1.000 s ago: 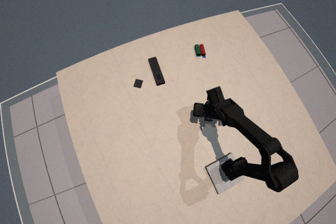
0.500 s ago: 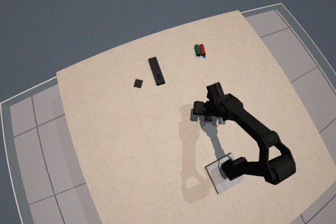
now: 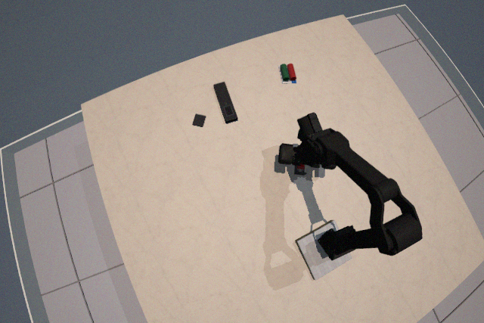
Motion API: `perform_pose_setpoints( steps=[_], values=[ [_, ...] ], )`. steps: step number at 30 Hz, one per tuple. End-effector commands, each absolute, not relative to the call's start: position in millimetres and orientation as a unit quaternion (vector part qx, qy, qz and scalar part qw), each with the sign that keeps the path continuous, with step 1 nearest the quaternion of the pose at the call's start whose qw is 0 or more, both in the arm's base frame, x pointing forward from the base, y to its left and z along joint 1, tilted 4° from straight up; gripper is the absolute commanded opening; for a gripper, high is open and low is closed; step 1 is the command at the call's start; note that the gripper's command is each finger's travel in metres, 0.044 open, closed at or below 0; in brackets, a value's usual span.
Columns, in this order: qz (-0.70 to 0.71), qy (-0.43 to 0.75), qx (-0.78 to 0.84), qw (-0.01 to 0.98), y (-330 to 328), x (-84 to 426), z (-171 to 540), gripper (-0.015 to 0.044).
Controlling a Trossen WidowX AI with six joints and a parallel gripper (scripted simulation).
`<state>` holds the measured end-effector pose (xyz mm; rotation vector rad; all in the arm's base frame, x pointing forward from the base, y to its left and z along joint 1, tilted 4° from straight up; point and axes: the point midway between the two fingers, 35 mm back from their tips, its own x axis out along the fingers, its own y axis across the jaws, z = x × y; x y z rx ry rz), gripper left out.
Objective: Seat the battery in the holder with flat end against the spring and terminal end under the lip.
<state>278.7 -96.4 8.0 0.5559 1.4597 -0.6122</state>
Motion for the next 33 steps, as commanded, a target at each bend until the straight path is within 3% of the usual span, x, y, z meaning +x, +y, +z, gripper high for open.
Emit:
perform_pose_setpoints(
  steps=[1,33],
  values=[
    [-0.265,0.661,0.25,0.656,-95,277,6,0.0088],
    [-0.258,0.684,0.261,0.63,-105,288,6,0.0088]
  ],
)
